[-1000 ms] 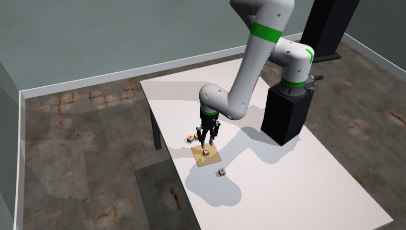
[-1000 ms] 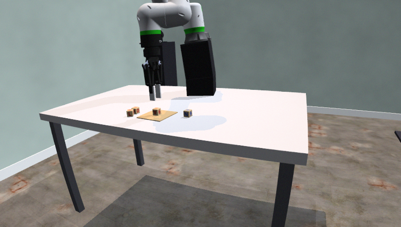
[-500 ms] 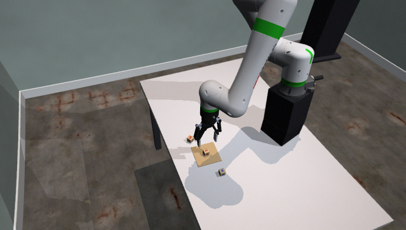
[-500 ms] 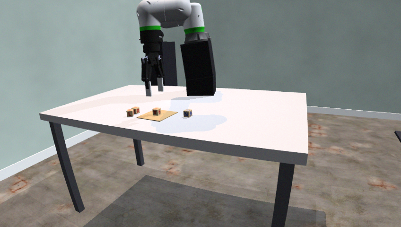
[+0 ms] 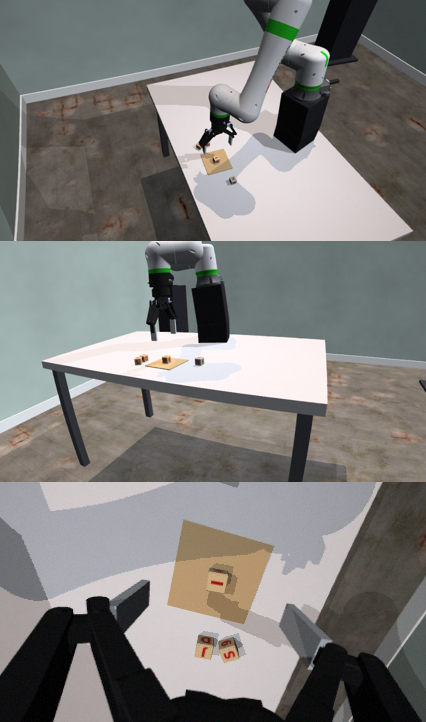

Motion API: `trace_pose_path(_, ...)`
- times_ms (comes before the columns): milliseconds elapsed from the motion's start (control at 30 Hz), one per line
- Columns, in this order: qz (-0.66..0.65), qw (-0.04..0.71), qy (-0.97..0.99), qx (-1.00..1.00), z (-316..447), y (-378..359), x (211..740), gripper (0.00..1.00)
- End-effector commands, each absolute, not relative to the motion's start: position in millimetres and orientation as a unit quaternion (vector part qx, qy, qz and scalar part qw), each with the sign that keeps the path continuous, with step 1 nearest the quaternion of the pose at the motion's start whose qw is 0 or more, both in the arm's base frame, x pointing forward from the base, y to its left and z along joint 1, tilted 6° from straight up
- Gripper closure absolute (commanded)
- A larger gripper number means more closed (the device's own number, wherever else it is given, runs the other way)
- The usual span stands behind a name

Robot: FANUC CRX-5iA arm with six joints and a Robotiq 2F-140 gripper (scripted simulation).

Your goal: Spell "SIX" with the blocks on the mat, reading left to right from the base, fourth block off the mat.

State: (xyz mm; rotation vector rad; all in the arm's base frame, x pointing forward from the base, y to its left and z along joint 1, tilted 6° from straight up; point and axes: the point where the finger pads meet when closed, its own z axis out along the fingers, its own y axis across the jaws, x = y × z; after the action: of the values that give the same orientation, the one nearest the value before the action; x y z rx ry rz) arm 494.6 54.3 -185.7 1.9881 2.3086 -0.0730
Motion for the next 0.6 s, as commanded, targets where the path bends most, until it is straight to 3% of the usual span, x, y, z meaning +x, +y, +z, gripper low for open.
trace_pose_path(0, -0.024, 0.047, 0.754, 0.655, -185.7, 55.2, 494.7, 0.00)
trace_pose_path(567, -0.013, 0.051, 0.600, 0.798, -190.9, 92.6, 487.4, 0.00)
